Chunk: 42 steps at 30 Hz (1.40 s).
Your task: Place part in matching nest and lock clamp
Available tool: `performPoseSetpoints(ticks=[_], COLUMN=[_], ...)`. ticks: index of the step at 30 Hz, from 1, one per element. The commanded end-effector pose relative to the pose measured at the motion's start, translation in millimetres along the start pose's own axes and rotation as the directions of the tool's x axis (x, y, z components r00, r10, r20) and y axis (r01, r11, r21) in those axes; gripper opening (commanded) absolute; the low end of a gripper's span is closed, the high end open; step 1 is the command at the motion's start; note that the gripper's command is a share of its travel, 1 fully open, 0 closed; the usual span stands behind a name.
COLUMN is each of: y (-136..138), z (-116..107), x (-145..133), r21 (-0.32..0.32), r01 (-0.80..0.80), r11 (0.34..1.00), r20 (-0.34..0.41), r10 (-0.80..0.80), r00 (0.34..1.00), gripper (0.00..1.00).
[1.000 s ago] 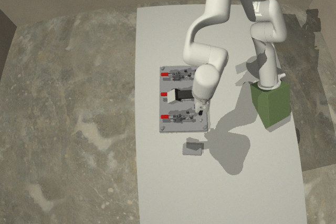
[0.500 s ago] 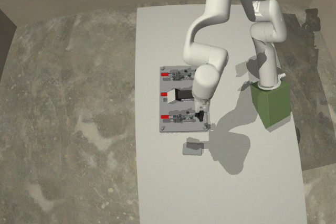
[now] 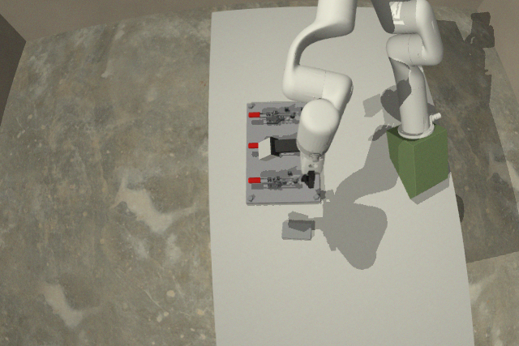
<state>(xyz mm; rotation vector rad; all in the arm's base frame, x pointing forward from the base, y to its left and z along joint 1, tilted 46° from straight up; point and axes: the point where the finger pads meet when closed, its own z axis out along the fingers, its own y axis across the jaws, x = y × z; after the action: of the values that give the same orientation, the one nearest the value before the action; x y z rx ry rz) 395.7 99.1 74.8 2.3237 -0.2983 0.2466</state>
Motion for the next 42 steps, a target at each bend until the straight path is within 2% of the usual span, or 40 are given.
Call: performPoseSetpoints(ticks=[1, 8, 9, 42], y=[-0.5, -0.5, -0.5, -0.5], z=[-1.4, -1.4, -1.4, -1.4], x=[0.9, 0.9, 0.9, 0.9], r21=[0.003, 0.003, 0.003, 0.003], r01=[-0.001, -0.001, -0.001, -0.001], r11=[1.000, 1.000, 1.000, 1.000], r20=[-0.002, -0.002, -0.002, -0.002], r10=[0.001, 0.001, 0.001, 0.001], r00=[1.000, 1.000, 1.000, 1.000], gripper=[1.00, 1.00, 0.47, 0.47])
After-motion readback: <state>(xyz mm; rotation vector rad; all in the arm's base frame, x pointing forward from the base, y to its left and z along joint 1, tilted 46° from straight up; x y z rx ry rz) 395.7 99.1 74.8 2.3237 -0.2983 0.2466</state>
